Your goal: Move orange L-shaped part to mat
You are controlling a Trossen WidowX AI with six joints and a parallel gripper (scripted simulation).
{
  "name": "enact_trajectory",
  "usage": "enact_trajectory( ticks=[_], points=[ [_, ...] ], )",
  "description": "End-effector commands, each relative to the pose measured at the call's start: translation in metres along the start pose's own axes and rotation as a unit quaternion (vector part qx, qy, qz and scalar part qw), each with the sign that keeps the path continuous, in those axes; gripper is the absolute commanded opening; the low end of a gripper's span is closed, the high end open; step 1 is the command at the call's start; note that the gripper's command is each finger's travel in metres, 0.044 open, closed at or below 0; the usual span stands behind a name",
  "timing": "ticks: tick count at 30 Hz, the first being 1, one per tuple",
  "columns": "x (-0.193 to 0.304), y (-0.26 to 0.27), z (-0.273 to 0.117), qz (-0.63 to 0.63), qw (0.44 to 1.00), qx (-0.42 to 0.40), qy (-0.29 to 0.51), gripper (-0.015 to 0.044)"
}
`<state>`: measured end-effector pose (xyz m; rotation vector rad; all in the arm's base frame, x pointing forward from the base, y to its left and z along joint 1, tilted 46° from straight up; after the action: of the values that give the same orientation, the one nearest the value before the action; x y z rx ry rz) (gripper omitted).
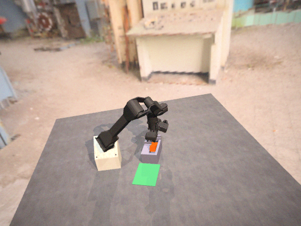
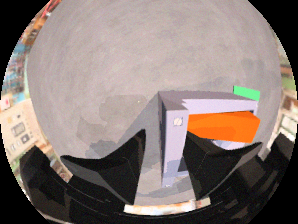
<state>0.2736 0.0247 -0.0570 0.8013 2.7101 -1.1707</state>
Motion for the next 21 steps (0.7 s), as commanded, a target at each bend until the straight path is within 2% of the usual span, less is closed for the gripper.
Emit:
enact_trajectory(
  ticks=[1,4,9,21],
  points=[
    [0.001,0.004,-0.006,-0.001,1.000,0.003,0.003,0.0180],
    [-0.001,0.004,-0.031,-0.001,1.000,0.001,0.004,0.0180],
    [-0.001,-0.006,-0.096,-0.001,1.000,0.001,0.005,0.0180],
    [-0.001,-0.005,-0.098,-0.002,1.000,-0.005,-0.002,0.0180]
  ],
)
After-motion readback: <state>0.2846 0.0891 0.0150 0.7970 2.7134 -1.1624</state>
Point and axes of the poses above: the point midway between the two fingers, 35 mm back from their tips, its own z axis out along the fingers, its own y axis across the jaws, x = y × z, the point moved 7 cm from there along -z, back along the fingers, and after that the axes turned 5 degrees about z, right-handed, at the moved point
